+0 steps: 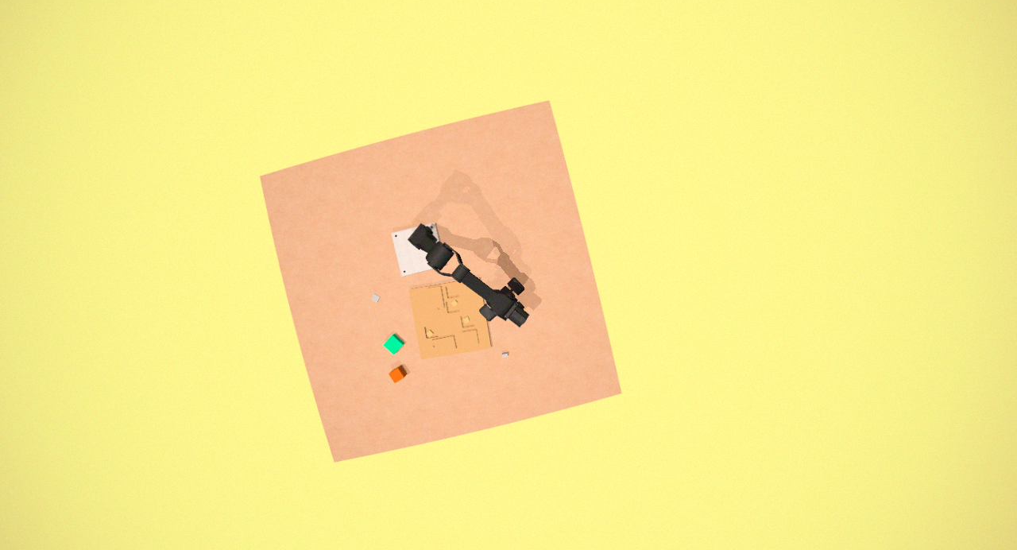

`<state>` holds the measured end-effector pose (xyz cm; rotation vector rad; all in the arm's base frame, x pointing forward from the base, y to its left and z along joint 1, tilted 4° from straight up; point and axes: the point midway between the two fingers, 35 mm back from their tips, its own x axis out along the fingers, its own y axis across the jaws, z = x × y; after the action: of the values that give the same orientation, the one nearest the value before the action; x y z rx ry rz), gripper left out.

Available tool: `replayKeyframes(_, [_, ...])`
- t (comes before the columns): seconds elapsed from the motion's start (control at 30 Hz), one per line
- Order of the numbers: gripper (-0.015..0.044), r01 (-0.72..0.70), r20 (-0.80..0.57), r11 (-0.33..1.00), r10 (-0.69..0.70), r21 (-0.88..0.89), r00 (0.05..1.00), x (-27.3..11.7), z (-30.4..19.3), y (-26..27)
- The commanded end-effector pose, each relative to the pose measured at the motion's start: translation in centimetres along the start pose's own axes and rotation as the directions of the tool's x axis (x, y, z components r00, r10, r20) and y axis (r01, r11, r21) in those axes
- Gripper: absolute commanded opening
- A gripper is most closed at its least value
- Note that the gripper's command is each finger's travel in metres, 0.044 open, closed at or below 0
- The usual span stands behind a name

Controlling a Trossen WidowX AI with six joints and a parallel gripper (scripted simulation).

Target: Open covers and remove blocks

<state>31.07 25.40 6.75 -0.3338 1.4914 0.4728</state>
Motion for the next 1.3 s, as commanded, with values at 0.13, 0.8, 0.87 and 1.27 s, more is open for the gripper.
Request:
replayKeyframes(0.13, [0.0080, 0.003, -0.011, 1.000, -0.003, 0.005, 1.000, 1.6, -0.3, -0.1])
replayKeyframes(0.8, [0.0185, 0.000, -0.005, 1.000, 0.000, 0.000, 1.000, 3.0, -0.5, -0.1])
replayKeyframes(0.87, [0.0238, 0.000, -0.005, 1.000, 0.000, 0.000, 1.000, 3.0, -0.5, -0.1])
replayKeyframes(1.27, [0.0440, 0.001, -0.006, 1.000, -0.001, 0.001, 1.000, 1.6, -0.3, -0.1])
